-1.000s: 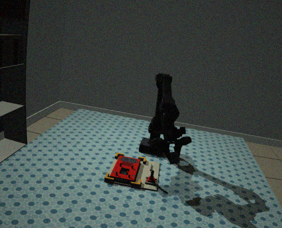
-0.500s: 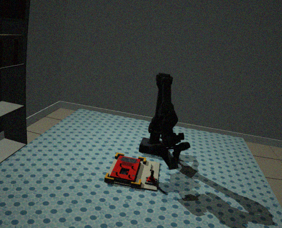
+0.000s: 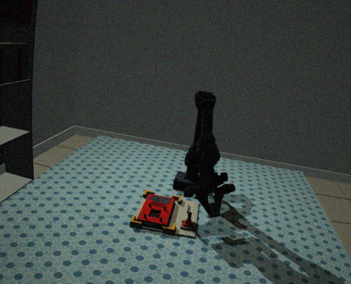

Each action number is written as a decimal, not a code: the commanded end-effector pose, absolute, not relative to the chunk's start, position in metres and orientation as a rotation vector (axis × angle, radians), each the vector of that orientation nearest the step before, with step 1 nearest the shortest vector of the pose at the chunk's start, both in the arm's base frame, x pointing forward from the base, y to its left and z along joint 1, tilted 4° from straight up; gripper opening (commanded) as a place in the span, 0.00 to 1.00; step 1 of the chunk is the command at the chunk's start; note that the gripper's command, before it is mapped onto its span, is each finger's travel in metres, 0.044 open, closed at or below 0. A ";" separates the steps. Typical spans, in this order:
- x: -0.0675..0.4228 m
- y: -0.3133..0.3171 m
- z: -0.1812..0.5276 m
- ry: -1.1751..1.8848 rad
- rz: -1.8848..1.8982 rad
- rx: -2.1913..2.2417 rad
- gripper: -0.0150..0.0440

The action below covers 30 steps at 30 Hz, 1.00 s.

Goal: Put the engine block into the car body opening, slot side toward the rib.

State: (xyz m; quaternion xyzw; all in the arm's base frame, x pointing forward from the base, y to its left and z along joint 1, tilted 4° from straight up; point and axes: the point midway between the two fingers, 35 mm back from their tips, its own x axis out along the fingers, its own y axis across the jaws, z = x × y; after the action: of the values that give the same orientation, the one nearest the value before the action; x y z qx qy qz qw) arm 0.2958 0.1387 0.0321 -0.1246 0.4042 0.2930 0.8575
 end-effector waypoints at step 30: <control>0.295 0.139 -0.011 0.840 0.619 -0.261 0.43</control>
State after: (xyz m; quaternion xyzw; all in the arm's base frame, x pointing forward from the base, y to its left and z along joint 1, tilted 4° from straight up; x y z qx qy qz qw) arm 0.2946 0.1395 -0.0111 -0.1244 0.4001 0.2951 0.8587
